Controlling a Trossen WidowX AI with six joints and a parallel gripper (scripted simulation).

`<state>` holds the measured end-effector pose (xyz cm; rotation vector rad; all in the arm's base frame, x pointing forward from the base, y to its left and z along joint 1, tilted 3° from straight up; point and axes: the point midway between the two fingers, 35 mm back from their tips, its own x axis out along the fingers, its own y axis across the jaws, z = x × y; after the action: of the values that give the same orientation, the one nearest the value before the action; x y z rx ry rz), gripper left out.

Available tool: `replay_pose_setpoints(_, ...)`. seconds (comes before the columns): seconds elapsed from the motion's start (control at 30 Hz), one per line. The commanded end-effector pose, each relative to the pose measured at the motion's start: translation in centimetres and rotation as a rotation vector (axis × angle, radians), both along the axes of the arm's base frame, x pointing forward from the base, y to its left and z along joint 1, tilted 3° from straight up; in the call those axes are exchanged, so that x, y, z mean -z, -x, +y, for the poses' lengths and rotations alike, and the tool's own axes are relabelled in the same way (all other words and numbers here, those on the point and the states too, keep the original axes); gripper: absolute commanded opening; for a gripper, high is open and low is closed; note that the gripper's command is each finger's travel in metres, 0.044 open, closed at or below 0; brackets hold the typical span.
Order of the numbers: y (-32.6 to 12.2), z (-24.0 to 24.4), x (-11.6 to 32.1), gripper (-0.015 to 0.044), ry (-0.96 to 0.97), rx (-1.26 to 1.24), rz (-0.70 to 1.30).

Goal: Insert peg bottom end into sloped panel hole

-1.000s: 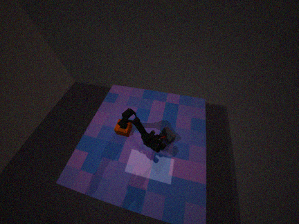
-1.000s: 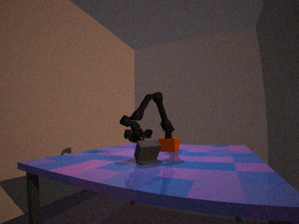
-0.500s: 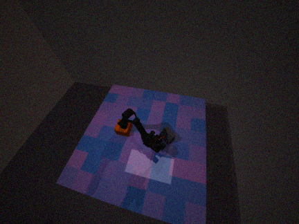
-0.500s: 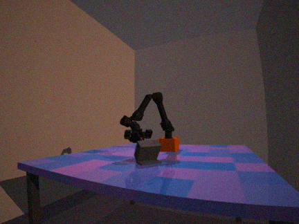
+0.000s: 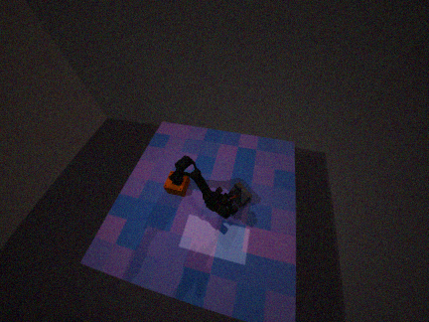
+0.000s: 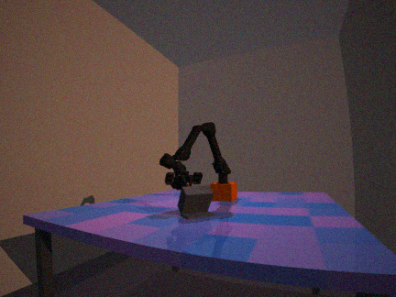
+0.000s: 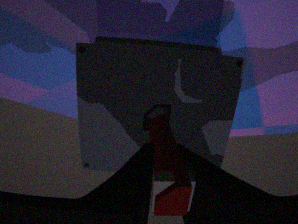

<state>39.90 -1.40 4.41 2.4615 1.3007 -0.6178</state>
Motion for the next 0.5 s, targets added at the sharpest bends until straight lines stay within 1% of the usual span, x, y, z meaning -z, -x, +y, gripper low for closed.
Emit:
replay_pose_setpoints(0.0, 0.05, 0.06, 0.32, 0.0, -0.003, 0.003, 0.011)
replay_pose_setpoints(0.47, -0.14, 0.19, 0.47, 0.0, -0.003, 0.003, 0.01)
